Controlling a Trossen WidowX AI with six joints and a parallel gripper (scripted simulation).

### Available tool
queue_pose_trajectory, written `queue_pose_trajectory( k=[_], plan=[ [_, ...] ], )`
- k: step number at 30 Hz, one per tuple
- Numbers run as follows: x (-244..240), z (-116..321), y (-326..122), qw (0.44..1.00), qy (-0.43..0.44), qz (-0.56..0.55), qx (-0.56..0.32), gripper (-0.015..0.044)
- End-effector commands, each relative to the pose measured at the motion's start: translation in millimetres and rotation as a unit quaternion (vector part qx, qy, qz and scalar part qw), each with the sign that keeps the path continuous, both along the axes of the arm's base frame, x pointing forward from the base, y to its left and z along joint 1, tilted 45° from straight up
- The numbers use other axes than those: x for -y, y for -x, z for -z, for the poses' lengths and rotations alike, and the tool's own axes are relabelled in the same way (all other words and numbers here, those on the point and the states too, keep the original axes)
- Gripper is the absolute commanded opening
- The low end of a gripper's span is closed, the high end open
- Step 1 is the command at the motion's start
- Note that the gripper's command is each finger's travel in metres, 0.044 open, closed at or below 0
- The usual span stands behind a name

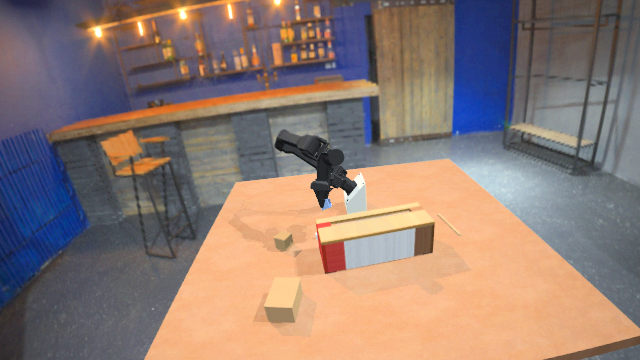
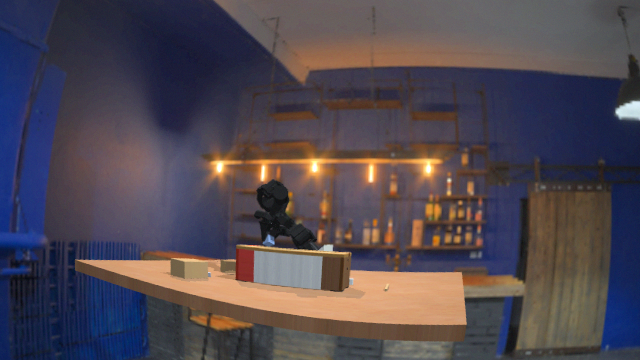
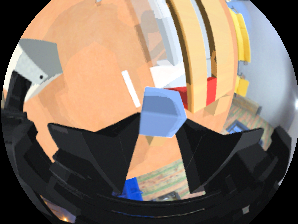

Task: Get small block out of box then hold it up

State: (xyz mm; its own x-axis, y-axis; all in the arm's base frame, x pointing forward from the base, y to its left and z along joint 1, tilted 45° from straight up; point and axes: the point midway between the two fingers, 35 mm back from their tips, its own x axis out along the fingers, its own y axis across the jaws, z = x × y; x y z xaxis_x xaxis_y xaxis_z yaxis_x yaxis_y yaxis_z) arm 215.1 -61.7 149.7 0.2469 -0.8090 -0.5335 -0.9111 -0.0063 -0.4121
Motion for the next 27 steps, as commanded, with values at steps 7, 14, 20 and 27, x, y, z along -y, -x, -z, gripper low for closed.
queue_pose_trajectory(
  k=[7,14,20,27],
  plan=[
    [-7,-9,-1,0.975,0.075,-0.121,-0.169,0.0],
    [-11,-15,0,0.932,0.124,-0.194,-0.281,0.0],
    [-15,-19,0,0.878,0.165,-0.251,-0.372,0.0],
    [-19,-24,0,0.807,0.206,-0.304,-0.463,0.0]
  ],
)
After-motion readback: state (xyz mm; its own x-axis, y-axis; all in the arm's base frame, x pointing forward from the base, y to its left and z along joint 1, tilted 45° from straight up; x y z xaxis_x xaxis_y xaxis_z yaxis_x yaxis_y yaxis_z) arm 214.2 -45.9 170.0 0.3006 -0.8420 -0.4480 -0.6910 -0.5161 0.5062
